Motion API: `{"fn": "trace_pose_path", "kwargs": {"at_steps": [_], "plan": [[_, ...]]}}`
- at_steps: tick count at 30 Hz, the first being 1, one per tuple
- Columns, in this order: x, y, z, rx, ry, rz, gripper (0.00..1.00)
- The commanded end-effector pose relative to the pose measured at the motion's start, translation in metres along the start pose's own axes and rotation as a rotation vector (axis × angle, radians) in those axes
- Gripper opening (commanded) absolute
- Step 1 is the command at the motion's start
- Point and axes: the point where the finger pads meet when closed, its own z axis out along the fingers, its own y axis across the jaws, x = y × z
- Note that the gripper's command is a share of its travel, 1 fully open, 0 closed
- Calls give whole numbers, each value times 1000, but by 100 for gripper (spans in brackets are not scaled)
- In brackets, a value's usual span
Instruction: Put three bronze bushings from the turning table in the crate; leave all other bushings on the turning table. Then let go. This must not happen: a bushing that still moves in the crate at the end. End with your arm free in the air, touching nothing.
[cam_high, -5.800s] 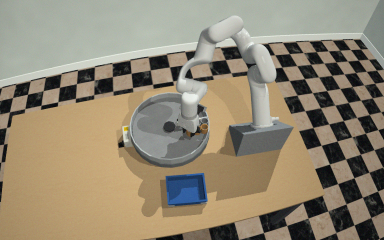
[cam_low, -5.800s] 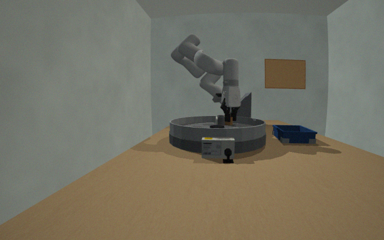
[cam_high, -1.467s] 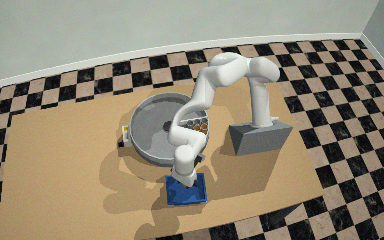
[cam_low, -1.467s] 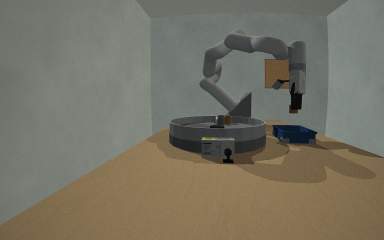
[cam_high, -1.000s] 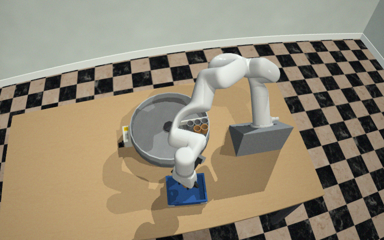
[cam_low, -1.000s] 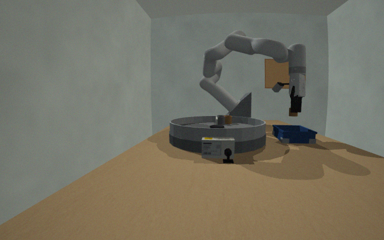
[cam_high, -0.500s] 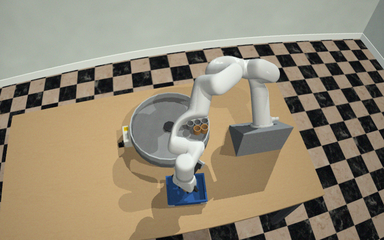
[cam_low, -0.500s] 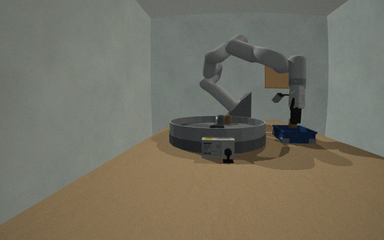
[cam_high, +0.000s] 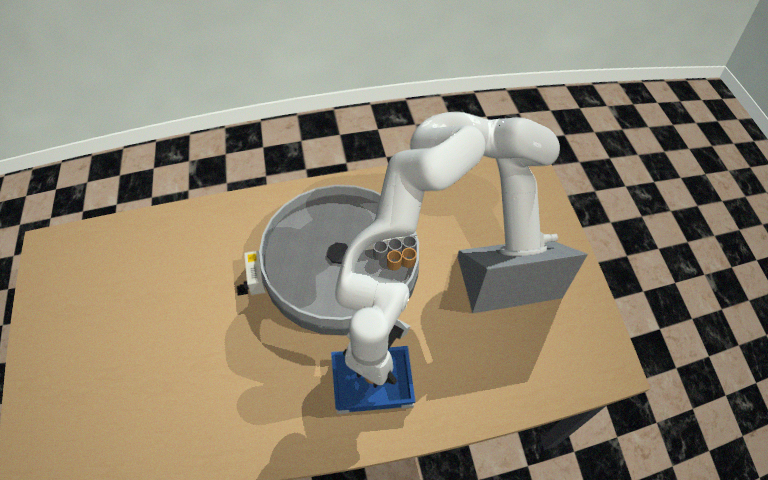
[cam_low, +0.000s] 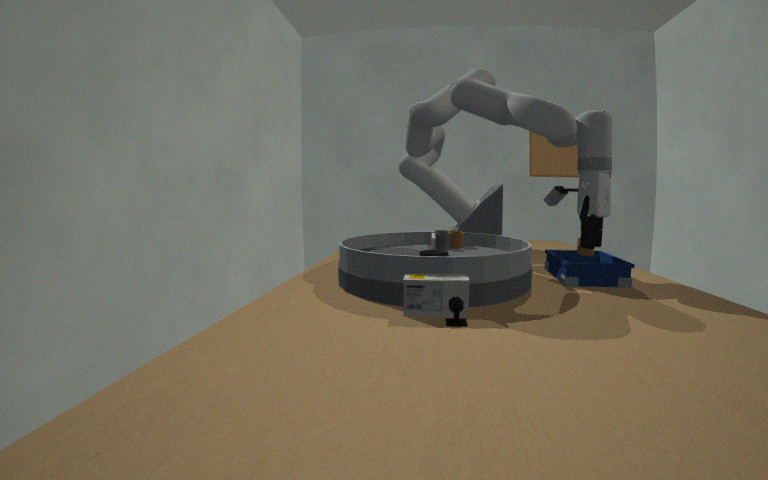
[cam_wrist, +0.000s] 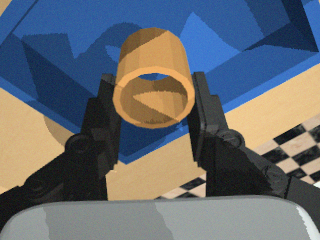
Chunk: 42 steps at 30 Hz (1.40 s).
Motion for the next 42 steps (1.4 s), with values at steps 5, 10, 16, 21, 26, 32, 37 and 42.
{"fn": "trace_pose_path", "kwargs": {"at_steps": [5,10,16,21,26,32,37,42], "plan": [[-1,-1,1,1,-4,1,0],[-1,-1,7,1,-4,1,0],[-1,-1,18,1,-4,1,0],[-1,-1,23,1,-4,1,0],[-1,-1,31,1,-4,1,0],[-1,-1,38,1,-4,1,0],[-2,-1,39,1,-4,1,0],[-2,-1,40,1,-4,1,0]]}}
